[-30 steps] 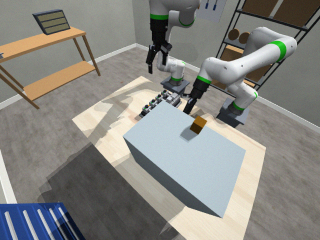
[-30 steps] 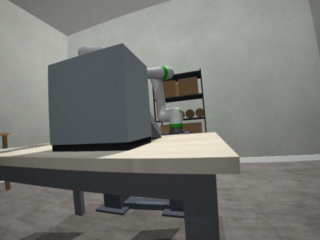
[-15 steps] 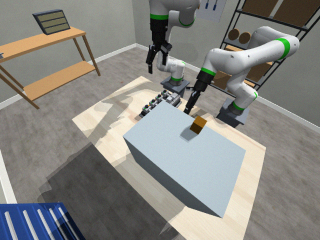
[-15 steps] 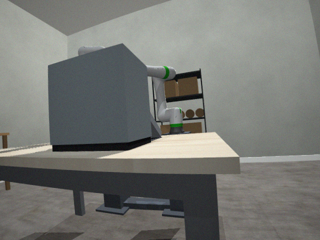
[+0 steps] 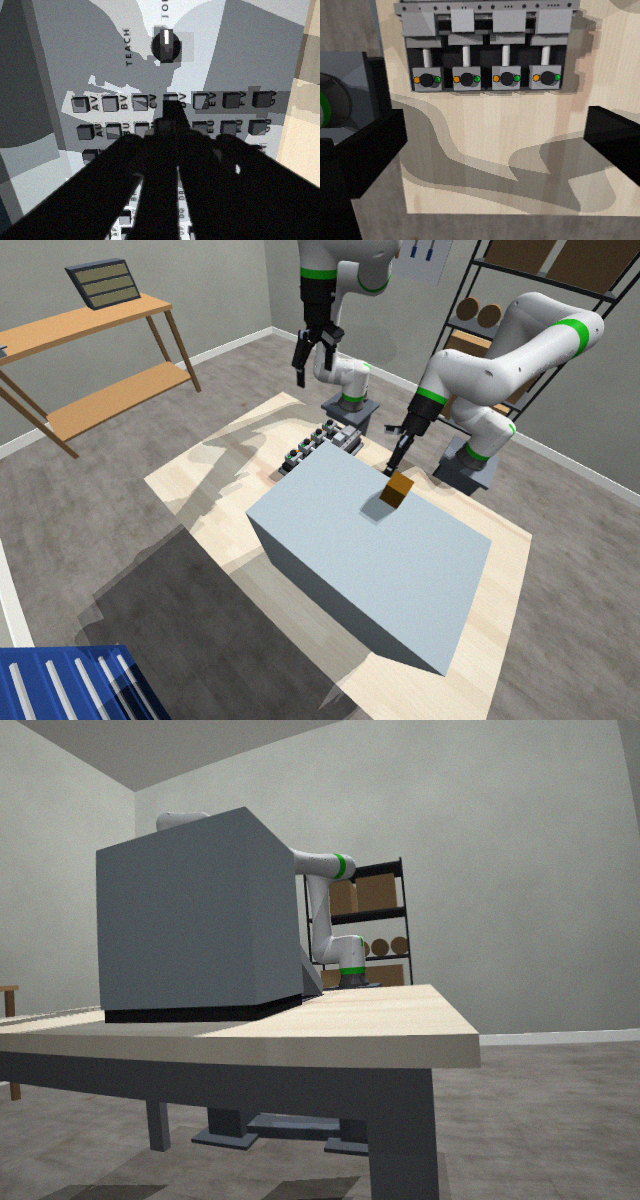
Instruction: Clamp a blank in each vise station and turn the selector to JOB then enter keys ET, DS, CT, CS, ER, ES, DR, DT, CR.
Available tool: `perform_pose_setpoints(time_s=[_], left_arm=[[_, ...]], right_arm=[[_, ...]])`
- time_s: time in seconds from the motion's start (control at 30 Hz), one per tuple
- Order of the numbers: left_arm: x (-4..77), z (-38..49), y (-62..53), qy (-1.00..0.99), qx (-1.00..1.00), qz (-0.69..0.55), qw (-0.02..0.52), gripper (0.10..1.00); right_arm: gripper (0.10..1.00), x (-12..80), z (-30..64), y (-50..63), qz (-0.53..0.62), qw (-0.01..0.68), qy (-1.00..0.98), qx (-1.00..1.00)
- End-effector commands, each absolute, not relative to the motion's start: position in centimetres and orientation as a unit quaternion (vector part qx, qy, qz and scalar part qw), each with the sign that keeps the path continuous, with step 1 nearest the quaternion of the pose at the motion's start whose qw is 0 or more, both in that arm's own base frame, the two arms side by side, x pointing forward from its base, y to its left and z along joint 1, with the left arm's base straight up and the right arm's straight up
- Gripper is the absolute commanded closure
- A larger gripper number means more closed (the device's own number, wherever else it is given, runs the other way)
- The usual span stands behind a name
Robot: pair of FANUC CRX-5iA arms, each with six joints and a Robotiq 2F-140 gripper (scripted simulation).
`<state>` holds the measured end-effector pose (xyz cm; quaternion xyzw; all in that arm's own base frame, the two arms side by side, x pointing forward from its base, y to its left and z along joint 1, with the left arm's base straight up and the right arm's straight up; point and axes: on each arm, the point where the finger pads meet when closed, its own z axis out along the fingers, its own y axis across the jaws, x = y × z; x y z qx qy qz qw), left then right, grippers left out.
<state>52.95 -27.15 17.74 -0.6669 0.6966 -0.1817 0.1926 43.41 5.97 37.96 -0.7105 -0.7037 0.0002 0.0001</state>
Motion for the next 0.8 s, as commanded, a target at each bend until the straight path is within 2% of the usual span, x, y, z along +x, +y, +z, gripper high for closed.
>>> perform_pose_setpoints(time_s=[0.0,0.2,0.77], left_arm=[[53.7,16.6,-21.8,0.691,-0.672,-0.187,0.188,0.999],[54.2,15.6,-17.3,0.685,-0.678,-0.189,0.186,0.999],[54.4,15.4,-17.1,0.685,-0.678,-0.189,0.186,0.999]], right_arm=[[0.098,43.4,38.0,6.0,0.000,0.000,-0.704,-0.711],[0.098,43.4,38.0,6.0,0.000,0.000,-0.704,-0.711],[0.098,43.4,38.0,6.0,0.000,0.000,-0.704,-0.711]])
